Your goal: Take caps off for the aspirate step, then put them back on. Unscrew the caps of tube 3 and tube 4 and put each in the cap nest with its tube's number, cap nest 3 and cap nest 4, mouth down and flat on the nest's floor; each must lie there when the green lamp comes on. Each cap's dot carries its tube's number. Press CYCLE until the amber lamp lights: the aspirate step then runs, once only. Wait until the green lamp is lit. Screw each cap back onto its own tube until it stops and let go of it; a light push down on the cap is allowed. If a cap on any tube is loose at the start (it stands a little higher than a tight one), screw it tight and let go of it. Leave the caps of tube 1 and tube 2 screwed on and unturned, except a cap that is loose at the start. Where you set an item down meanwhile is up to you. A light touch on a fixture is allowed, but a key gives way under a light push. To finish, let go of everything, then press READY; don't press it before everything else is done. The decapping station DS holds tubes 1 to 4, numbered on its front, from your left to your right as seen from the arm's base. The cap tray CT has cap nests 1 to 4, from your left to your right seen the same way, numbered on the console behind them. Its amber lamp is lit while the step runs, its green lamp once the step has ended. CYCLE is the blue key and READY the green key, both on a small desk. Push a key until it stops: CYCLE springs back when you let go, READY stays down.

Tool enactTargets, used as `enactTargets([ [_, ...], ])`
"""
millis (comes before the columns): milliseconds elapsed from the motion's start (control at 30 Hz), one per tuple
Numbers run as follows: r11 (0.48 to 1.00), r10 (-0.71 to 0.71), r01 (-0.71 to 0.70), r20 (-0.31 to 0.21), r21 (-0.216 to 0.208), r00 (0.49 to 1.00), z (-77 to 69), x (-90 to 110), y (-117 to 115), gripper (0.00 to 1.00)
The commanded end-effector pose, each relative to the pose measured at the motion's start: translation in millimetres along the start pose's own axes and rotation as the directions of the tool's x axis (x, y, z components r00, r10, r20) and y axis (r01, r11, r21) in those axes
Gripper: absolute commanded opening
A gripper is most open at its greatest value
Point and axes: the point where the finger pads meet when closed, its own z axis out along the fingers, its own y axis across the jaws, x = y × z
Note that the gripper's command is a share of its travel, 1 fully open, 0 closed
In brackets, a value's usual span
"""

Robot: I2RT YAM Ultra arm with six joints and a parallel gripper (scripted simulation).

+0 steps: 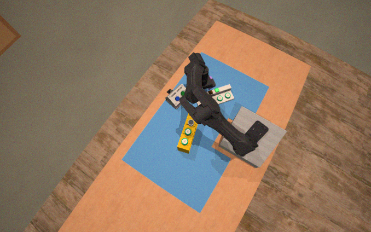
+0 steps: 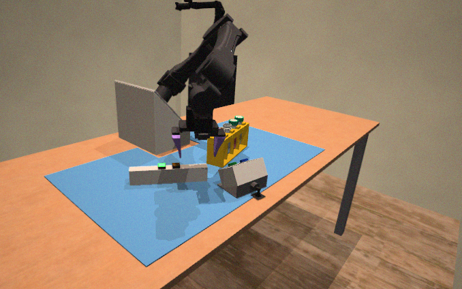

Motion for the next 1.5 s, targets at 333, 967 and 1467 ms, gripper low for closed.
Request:
enactTargets([
  [333, 1.000, -0.027, 0.026, 0.041, 0.004, 0.999, -4.5, -9, -78, 1.00],
  [967, 1.000, -0.026, 0.026, 0.041, 0.004, 0.999, -4.5, -9, -78, 1.00],
  [1467, 1.000, -0.026, 0.026, 0.041, 0.004, 0.999, -4.5, -9, -78, 1.00],
])
